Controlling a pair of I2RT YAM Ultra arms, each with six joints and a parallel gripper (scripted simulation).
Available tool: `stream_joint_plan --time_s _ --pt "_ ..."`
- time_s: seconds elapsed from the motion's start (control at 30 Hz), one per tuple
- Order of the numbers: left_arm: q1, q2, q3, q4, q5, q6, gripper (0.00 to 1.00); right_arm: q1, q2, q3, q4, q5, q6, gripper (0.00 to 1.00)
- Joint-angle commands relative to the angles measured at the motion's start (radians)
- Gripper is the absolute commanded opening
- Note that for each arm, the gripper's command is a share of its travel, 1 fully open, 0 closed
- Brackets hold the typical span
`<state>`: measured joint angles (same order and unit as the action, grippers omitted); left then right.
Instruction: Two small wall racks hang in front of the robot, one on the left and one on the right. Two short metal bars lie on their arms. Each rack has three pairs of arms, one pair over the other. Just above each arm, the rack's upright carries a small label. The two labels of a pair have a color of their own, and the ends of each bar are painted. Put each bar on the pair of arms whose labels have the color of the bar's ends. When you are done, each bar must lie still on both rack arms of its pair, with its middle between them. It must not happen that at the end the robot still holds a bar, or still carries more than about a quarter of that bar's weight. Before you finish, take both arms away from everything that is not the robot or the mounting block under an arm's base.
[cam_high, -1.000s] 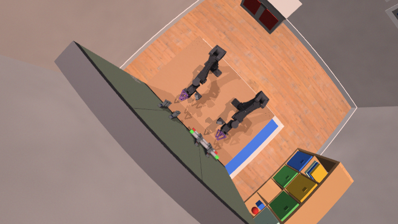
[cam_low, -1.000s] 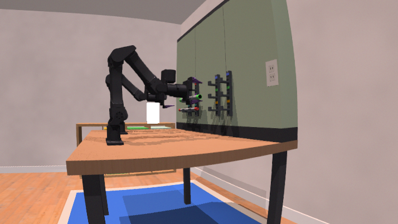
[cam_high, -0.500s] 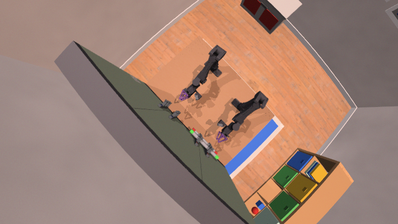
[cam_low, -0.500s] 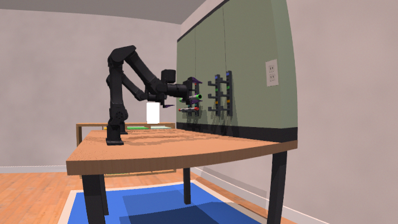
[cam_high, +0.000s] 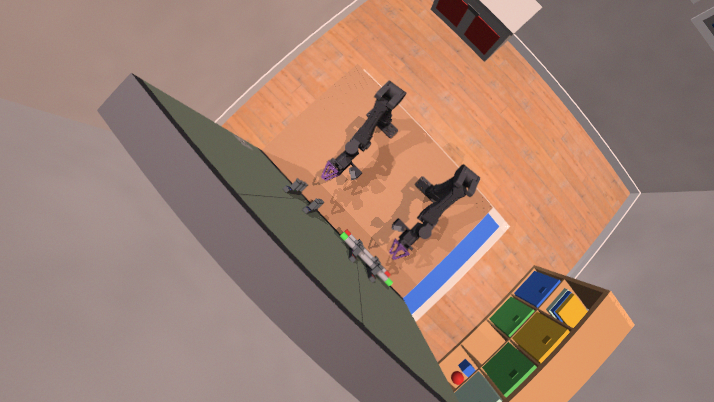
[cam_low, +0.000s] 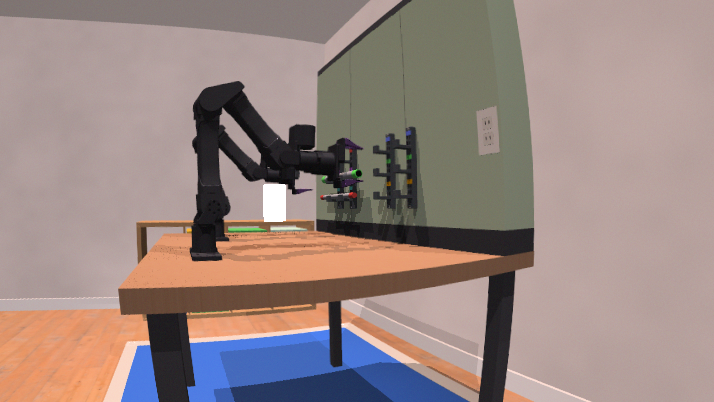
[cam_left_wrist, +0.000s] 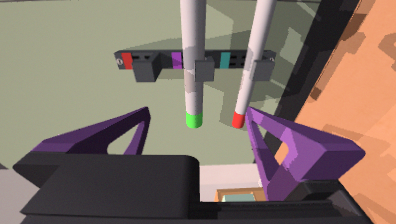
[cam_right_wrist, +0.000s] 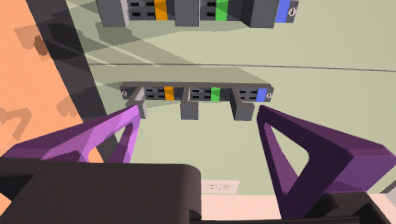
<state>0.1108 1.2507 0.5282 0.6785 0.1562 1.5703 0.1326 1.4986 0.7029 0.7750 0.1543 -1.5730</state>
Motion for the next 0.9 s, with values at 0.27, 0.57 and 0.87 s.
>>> stream_joint_plan --time_s 0.27,0.57,0.87 --pt "0.058 0.033 0.058 0.019 0.067 0.002 1.00 0.007 0.005 0.000 0.025 0.007 0.002 1.00" --pt "0.105 0.061 0.087 0.018 0.114 0.001 1.00 0.007 0.005 0.000 0.025 0.007 0.002 1.00" --pt "0.140 0.087 0.106 0.025 0.149 0.002 1.00 0.007 0.005 0.000 0.025 0.007 0.002 1.00"
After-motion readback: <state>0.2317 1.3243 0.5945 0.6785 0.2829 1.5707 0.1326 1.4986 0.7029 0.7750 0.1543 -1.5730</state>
